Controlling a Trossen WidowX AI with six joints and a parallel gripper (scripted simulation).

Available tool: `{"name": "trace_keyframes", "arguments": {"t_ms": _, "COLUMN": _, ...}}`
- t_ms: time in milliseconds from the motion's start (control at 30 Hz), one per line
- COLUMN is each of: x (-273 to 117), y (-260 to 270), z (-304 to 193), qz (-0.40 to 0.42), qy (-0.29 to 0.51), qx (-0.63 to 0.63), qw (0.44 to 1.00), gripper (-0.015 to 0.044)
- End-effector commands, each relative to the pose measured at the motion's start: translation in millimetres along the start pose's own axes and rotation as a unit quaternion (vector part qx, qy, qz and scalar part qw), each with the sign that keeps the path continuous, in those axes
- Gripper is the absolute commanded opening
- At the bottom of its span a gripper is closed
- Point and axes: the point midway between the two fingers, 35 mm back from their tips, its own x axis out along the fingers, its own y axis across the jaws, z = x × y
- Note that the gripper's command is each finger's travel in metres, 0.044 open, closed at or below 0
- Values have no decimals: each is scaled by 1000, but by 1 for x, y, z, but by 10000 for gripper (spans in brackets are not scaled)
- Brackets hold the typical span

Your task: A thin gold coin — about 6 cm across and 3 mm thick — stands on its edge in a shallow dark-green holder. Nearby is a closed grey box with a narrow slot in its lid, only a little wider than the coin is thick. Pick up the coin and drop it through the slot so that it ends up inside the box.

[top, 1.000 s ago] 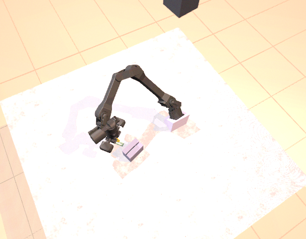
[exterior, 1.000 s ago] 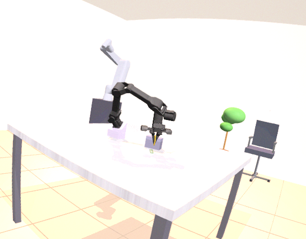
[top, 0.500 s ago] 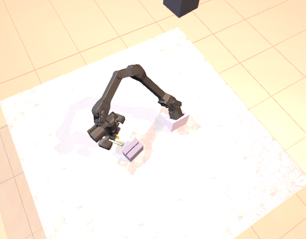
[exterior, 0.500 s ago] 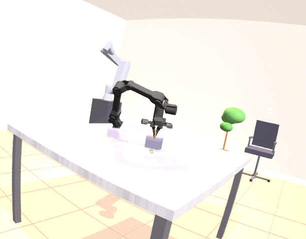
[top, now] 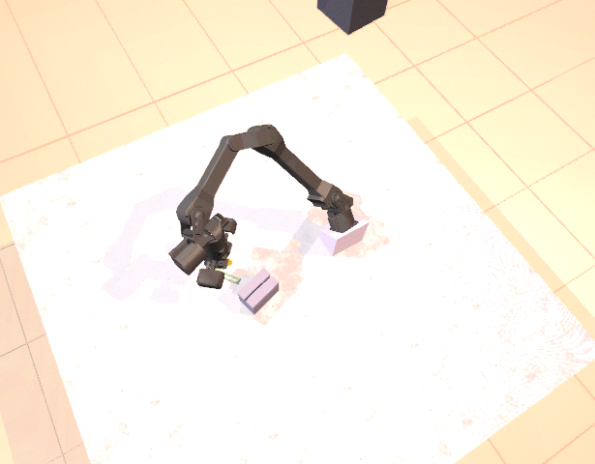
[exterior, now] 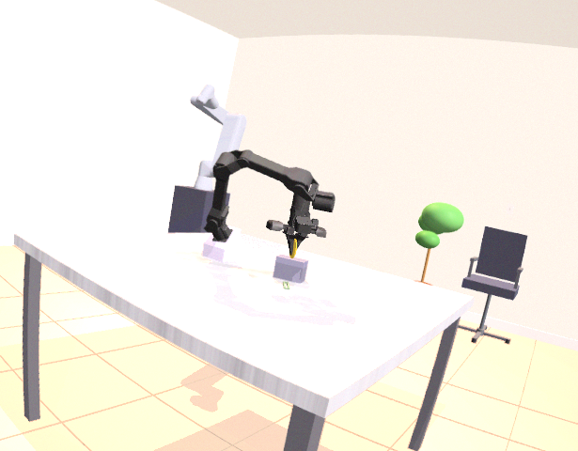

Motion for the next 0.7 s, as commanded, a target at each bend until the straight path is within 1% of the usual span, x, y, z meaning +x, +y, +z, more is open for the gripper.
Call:
{"name": "trace_keyframes", "arguments": {"t_ms": 0, "x": 0, "y": 0, "z": 0, "qz": 1, "qy": 1, "qx": -63, "qw": 998, "gripper": 0}}
{"name": "trace_keyframes", "arguments": {"t_ms": 333, "x": -1, "y": 0, "z": 1, "qz": 1, "qy": 1, "qx": -232, "qw": 973, "gripper": 0}}
{"name": "trace_keyframes", "arguments": {"t_ms": 667, "x": -1, "y": 0, "z": 2, "qz": 1, "qy": 1, "qx": -395, "qw": 919, "gripper": 0}}
